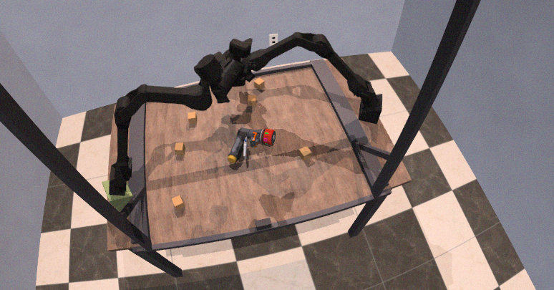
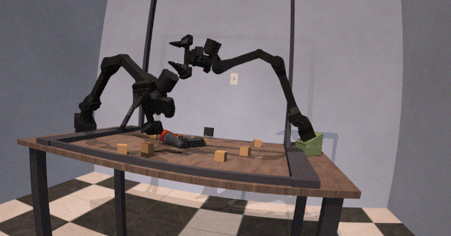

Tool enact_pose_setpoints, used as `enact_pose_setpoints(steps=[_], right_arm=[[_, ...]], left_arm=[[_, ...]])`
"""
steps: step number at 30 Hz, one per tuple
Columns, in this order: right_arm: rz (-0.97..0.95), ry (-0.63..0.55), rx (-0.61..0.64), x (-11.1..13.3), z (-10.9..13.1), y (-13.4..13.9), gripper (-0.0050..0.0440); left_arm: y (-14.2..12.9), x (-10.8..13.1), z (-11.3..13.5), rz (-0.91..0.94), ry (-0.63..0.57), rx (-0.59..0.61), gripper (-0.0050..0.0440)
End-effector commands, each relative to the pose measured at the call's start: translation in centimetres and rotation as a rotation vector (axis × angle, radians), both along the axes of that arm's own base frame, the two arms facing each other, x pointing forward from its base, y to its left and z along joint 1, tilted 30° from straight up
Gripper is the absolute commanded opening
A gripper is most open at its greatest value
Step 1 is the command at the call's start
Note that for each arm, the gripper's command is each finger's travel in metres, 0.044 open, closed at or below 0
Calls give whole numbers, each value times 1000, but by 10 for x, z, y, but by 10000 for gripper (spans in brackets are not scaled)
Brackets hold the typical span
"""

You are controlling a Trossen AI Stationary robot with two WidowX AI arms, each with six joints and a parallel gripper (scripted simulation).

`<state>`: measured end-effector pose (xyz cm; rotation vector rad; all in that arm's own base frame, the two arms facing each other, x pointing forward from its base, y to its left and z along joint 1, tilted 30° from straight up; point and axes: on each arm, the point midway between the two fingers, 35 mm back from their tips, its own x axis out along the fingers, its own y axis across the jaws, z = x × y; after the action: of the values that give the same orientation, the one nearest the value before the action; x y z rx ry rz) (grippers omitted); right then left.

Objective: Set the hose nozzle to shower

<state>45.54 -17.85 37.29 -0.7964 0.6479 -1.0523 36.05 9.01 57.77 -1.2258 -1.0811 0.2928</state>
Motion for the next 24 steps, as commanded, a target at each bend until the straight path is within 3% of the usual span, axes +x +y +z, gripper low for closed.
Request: enact_pose_setpoints(steps=[1, 17, 24], right_arm=[[0, -33, -4, -7, 14, 1, 400], [0, -33, -4, -7, 14, 1, 400], [62, -88, 22, -12, 16, 8, 398]], left_arm=[[0, -11, 9, 0, -28, -1, 400], [0, -11, 9, 0, -28, -1, 400], [-3, -10, 1, 1, 54, 60, 401]])
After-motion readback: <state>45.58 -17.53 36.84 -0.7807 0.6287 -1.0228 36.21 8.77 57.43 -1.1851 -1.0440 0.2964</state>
